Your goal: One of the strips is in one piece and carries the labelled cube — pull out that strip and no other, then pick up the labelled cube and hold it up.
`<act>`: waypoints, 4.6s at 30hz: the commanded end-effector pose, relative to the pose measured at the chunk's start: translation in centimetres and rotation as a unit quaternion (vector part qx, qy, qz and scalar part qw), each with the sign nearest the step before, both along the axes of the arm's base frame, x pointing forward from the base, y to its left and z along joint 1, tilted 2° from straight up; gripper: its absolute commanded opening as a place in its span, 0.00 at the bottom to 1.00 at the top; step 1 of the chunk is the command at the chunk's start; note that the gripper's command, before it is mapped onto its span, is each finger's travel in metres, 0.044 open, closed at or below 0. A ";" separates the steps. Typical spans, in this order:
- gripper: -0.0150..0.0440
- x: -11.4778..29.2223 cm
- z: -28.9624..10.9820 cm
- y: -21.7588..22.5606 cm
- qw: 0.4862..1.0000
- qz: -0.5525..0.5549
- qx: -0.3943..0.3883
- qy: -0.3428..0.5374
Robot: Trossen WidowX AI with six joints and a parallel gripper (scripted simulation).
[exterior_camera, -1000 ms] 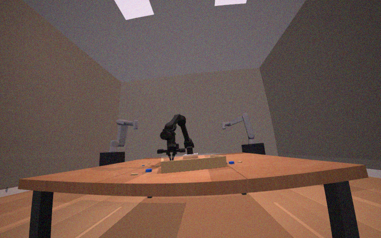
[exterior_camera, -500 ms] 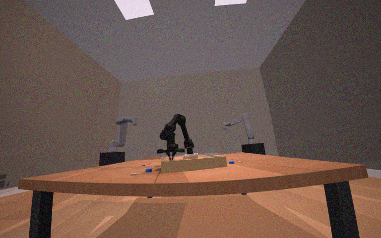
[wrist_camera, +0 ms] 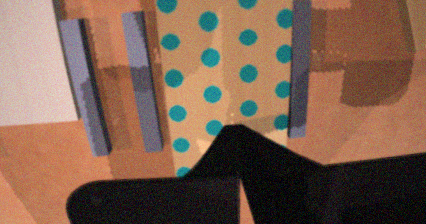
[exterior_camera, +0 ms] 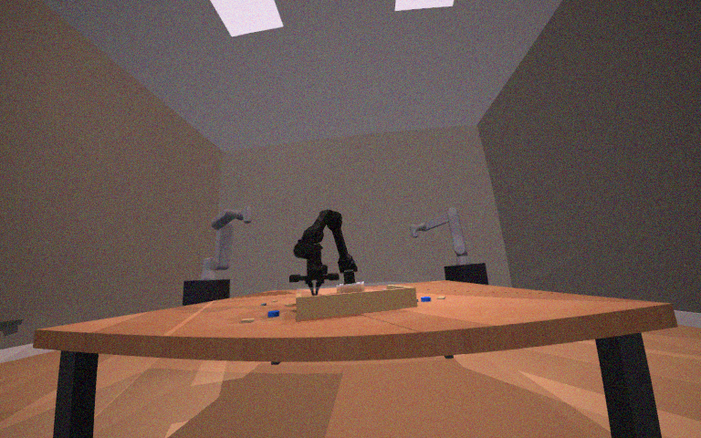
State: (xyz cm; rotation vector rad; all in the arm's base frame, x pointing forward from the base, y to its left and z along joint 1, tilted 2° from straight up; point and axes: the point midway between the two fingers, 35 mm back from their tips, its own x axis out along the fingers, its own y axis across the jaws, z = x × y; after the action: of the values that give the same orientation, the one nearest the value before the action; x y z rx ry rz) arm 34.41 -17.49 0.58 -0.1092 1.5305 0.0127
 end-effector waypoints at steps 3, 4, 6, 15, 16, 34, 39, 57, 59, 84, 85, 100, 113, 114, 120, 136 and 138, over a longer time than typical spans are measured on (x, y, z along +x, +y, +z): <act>0.25 -1.9 -0.8 -0.1 1.000 -0.002 0.005 0.014; 0.25 -2.0 -0.8 -0.1 1.000 -0.002 0.005 0.014; 0.25 -2.3 -0.8 -0.2 1.000 -0.002 0.005 0.014; 0.25 -3.6 -0.8 -0.3 1.000 -0.002 0.005 0.015; 0.25 -3.7 -0.8 -0.3 1.000 -0.002 0.005 0.015; 0.25 -6.2 -0.9 -0.6 1.000 -0.002 0.005 0.016; 0.25 -6.9 -0.9 -0.7 1.000 -0.002 0.005 0.016; 0.25 -9.2 -0.9 -0.9 1.000 -0.002 0.004 0.017; 0.25 -9.5 -0.9 -0.9 1.000 -0.002 0.004 0.017; 0.25 -12.7 -0.9 -1.3 1.000 -0.002 0.004 0.018; 0.25 -12.9 -0.9 -1.3 1.000 -0.002 0.004 0.018; 0.25 -14.2 -1.0 -1.4 1.000 -0.002 0.004 0.019; 0.25 -14.2 -1.0 -1.4 1.000 -0.002 0.004 0.019; 0.25 -14.2 -1.0 -1.4 1.000 -0.002 0.004 0.019; 0.25 -14.2 -1.0 -1.4 1.000 -0.002 0.004 0.019; 0.25 -14.2 -1.0 -1.4 1.000 -0.002 0.004 0.019; 0.25 -13.2 -0.1 -1.8 1.000 -0.001 -0.003 0.005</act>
State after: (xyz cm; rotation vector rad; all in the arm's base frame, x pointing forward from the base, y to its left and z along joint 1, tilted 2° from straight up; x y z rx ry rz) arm 21.23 -19.30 0.30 -0.1144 1.5382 0.0066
